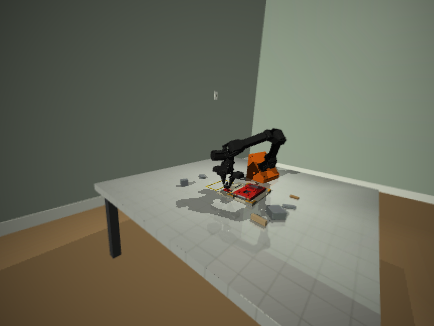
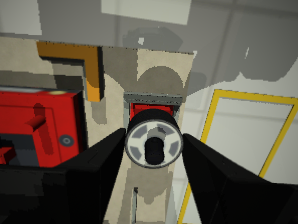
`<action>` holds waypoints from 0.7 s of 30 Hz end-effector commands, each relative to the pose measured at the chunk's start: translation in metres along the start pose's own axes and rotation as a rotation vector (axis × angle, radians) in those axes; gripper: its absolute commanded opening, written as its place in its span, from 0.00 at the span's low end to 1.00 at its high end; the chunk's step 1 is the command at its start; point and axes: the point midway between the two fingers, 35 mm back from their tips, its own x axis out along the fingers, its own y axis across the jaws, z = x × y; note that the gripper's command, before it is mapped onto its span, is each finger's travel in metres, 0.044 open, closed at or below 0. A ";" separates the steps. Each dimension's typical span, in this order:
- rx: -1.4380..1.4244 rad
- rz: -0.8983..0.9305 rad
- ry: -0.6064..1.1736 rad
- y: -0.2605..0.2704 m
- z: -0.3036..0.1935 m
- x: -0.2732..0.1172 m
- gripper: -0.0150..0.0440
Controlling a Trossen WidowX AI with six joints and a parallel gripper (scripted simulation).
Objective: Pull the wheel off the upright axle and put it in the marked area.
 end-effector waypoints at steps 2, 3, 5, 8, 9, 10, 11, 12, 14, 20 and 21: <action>-0.002 0.000 0.001 0.000 0.000 0.000 0.39; -0.002 0.000 0.001 0.000 0.000 0.000 0.35; -0.002 0.000 0.001 0.000 0.000 -0.001 0.26; -0.002 0.000 0.001 0.000 0.000 -0.002 0.25; -0.001 0.000 0.001 0.000 0.000 -0.002 0.25; -0.001 0.000 0.001 0.000 0.000 -0.003 0.25; -0.001 0.000 0.001 0.000 0.000 -0.003 0.25; -0.001 0.000 0.001 0.000 0.000 -0.003 0.25; -0.001 0.000 0.001 0.000 0.000 -0.004 0.25; 0.000 0.000 0.001 0.000 0.000 -0.006 0.25; 0.000 0.000 0.001 0.000 0.000 -0.006 0.25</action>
